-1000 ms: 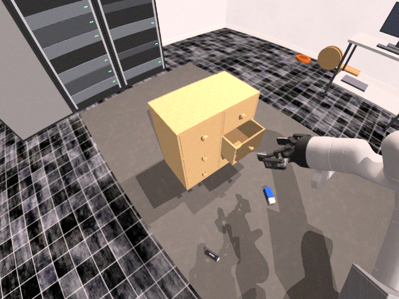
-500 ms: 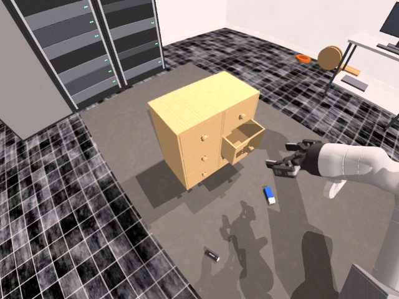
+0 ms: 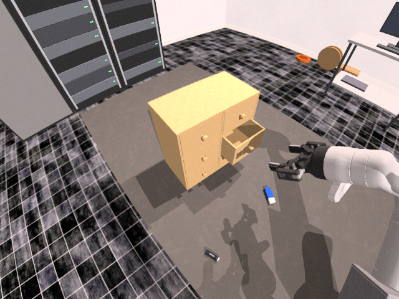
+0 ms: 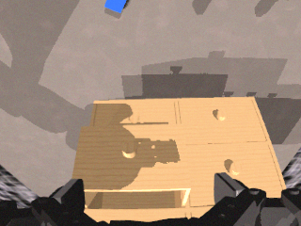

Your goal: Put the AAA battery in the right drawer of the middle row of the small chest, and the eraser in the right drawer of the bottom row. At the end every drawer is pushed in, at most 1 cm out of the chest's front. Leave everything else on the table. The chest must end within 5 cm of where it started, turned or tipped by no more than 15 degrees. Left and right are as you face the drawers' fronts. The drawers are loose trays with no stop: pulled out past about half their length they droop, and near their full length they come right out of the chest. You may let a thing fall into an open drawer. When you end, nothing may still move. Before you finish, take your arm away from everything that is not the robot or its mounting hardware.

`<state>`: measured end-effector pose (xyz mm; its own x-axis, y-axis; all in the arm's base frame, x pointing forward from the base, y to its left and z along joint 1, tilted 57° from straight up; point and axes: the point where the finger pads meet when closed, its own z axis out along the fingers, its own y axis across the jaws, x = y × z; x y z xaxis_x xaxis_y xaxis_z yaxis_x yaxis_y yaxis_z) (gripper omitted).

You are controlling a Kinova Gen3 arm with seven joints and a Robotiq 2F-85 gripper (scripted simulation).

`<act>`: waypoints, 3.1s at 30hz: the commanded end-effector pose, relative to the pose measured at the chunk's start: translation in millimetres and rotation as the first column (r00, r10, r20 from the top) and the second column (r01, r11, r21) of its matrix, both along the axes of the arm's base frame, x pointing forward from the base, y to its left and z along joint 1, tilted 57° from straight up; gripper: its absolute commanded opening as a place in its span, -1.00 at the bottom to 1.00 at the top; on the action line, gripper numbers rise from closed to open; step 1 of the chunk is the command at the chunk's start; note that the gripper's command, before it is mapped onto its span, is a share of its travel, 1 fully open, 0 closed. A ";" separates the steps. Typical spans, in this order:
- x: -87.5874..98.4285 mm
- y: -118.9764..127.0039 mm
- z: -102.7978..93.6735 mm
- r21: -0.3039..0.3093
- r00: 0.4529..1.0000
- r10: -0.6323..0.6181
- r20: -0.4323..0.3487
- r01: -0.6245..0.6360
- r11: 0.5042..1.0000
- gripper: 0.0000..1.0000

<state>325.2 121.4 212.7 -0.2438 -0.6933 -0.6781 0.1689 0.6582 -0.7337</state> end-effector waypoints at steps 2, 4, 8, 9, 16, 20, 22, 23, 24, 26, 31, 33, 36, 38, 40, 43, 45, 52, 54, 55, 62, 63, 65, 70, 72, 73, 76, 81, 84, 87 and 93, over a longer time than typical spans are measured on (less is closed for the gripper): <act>-1.9 1.4 0.4 0.015 1.000 0.003 0.006 -0.003 1.000 1.00; -1.9 1.4 0.4 0.015 1.000 0.003 0.006 -0.003 1.000 1.00; -1.9 1.4 0.4 0.015 1.000 0.003 0.006 -0.003 1.000 1.00; -1.9 1.6 0.3 0.015 1.000 0.003 0.005 -0.003 1.000 1.00; 1.6 9.3 -7.3 0.023 1.000 0.009 -0.023 -0.008 1.000 1.00; 5.5 14.4 -15.4 0.032 0.998 0.006 -0.056 -0.004 0.999 1.00; 6.1 18.7 -18.7 0.035 0.997 0.011 -0.070 -0.009 0.999 1.00; 7.9 20.8 -22.4 0.040 0.996 0.009 -0.085 -0.005 0.999 1.00; 9.5 23.6 -26.3 0.044 0.995 0.008 -0.102 -0.003 0.999 1.00; 12.2 31.0 -34.7 0.053 0.990 0.008 -0.140 0.000 0.999 1.00; 17.8 50.5 -56.0 0.077 0.968 -0.002 -0.250 0.022 0.997 1.00; 19.1 57.5 -63.1 0.084 0.955 -0.013 -0.297 0.039 0.996 1.00; 19.6 65.8 -70.5 0.090 0.930 -0.038 -0.365 0.076 0.993 1.00; 19.6 65.8 -70.5 0.090 0.930 -0.038 -0.365 0.076 0.993 1.00; 18.0 71.3 -72.6 0.089 0.912 -0.057 -0.407 0.101 0.991 1.00; 15.9 73.1 -71.0 0.081 0.881 -0.103 -0.462 0.158 0.984 1.00; 13.7 72.0 -66.8 0.072 0.860 -0.140 -0.491 0.201 0.977 1.00; 2.2 57.5 -36.5 0.028 0.785 -0.290 -0.548 0.363 0.931 1.00; 0.2 54.8 -31.1 0.022 0.774 -0.311 -0.551 0.386 0.922 1.00; 0.2 54.8 -31.1 0.022 0.774 -0.311 -0.551 0.386 0.922 1.00; -13.6 37.3 4.0 -0.011 0.713 -0.434 -0.551 0.514 0.857 1.00; -15.2 35.5 7.9 -0.013 0.706 -0.447 -0.549 0.527 0.850 1.00; -18.0 32.3 14.4 -0.018 0.695 -0.468 -0.546 0.549 0.836 1.00; -22.0 28.1 23.6 -0.023 0.679 -0.496 -0.541 0.578 0.816 1.00; -22.0 28.1 23.6 -0.023 0.679 -0.496 -0.541 0.578 0.816 1.00; -22.3 27.7 24.4 -0.023 0.678 -0.498 -0.541 0.580 0.814 1.00; -22.7 27.4 25.2 -0.024 0.676 -0.501 -0.540 0.583 0.812 1.00; -22.7 27.4 25.2 -0.024 0.676 -0.501 -0.540 0.583 0.812 1.00; -22.7 27.4 25.2 -0.024 0.676 -0.501 -0.540 0.583 0.812 1.00; -22.7 27.4 25.2 -0.024 0.676 -0.501 -0.540 0.583 0.812 1.00; -22.7 27.4 25.2 -0.024 0.676 -0.501 -0.540 0.583 0.812 1.00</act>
